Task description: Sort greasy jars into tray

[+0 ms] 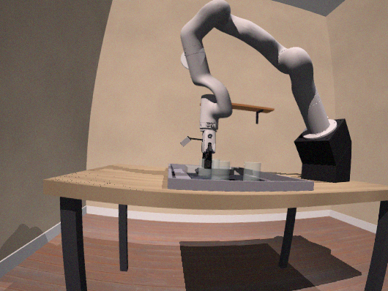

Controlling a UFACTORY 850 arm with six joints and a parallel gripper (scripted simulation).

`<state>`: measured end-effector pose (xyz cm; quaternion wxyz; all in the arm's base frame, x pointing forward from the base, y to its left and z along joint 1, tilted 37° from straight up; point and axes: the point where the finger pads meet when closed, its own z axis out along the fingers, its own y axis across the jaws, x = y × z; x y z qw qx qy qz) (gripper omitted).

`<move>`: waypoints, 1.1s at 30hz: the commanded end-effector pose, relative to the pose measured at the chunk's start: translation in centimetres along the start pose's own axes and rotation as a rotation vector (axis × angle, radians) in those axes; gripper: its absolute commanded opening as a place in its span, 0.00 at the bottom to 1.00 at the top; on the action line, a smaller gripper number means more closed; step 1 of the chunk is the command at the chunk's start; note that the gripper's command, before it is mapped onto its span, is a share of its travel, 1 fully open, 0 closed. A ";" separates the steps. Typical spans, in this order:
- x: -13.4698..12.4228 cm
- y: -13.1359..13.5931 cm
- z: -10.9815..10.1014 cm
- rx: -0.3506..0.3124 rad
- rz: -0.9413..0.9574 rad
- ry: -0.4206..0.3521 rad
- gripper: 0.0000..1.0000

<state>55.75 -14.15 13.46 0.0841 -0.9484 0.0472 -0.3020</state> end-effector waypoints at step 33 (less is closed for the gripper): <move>0.0 0.0 -3.7 0.000 0.000 0.001 0.00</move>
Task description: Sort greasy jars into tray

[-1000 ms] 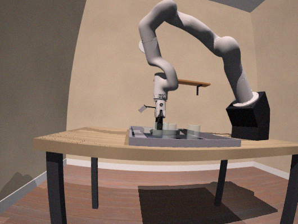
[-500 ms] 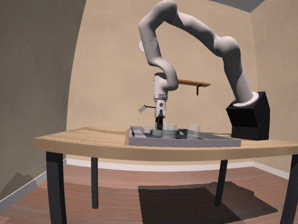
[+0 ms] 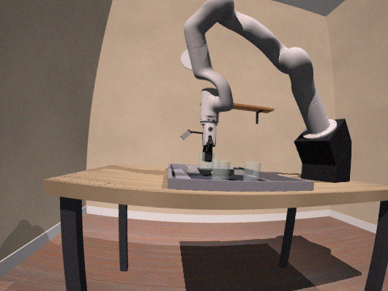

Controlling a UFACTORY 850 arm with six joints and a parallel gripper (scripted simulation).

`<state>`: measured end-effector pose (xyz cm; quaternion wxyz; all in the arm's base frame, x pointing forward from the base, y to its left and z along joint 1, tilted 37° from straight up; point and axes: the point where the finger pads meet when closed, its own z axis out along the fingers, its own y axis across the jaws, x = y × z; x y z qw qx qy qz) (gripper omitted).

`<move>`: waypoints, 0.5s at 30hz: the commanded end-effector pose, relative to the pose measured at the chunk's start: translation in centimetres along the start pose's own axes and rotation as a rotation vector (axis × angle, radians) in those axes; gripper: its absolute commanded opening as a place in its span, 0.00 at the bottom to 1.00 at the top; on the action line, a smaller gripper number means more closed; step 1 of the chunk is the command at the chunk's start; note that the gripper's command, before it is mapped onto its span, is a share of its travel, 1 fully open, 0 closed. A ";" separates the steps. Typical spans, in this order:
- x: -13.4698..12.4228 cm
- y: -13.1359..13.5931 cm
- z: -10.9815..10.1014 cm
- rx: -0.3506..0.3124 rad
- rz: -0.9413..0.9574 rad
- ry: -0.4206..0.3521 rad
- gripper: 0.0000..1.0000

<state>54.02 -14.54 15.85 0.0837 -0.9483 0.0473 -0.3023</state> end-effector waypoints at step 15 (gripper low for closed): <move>0.1 0.0 -4.2 0.000 0.000 0.000 0.00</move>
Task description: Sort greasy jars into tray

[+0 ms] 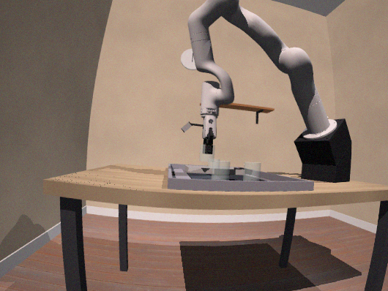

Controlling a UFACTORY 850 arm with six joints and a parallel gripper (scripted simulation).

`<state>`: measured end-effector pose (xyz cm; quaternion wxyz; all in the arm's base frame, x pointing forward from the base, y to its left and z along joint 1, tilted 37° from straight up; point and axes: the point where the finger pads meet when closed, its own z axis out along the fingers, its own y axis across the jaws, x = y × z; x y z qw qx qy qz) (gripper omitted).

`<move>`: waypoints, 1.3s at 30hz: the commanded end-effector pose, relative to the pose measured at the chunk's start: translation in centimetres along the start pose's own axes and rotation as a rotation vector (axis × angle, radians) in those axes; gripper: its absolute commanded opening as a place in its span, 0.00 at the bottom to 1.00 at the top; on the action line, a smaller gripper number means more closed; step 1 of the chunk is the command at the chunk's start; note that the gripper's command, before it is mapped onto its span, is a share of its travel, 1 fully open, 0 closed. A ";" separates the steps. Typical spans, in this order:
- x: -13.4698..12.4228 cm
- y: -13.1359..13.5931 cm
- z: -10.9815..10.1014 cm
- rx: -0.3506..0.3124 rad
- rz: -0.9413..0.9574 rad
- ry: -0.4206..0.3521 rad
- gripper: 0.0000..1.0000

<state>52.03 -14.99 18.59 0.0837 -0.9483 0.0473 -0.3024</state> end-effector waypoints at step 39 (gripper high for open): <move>0.3 3.6 -7.1 0.001 0.000 0.000 0.00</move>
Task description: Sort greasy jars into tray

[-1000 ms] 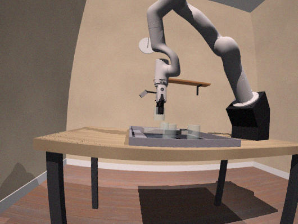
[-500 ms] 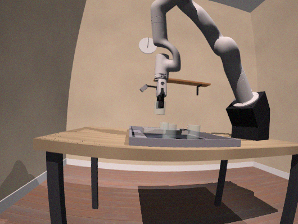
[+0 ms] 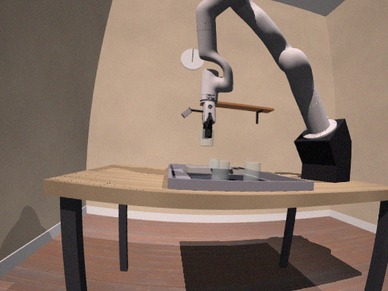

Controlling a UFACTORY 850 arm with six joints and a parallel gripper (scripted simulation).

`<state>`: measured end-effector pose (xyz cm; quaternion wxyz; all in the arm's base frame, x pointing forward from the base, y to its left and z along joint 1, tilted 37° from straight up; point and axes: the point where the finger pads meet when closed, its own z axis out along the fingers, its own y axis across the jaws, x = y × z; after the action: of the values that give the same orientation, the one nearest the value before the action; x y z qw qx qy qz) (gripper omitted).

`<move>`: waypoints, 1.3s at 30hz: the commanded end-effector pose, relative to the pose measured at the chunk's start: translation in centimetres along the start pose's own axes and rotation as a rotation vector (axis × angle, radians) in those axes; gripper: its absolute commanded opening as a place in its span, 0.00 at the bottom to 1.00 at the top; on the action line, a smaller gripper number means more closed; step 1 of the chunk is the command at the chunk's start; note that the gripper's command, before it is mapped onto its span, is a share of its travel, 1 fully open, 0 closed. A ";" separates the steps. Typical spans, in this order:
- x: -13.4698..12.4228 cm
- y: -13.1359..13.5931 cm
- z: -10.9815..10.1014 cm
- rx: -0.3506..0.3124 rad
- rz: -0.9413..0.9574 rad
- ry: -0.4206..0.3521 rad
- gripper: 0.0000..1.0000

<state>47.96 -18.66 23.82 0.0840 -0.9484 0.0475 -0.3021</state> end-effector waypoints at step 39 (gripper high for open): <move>0.9 11.8 0.0 0.000 -0.001 0.001 0.00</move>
<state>48.14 -29.99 22.10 0.0840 -0.9484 0.0475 -0.3021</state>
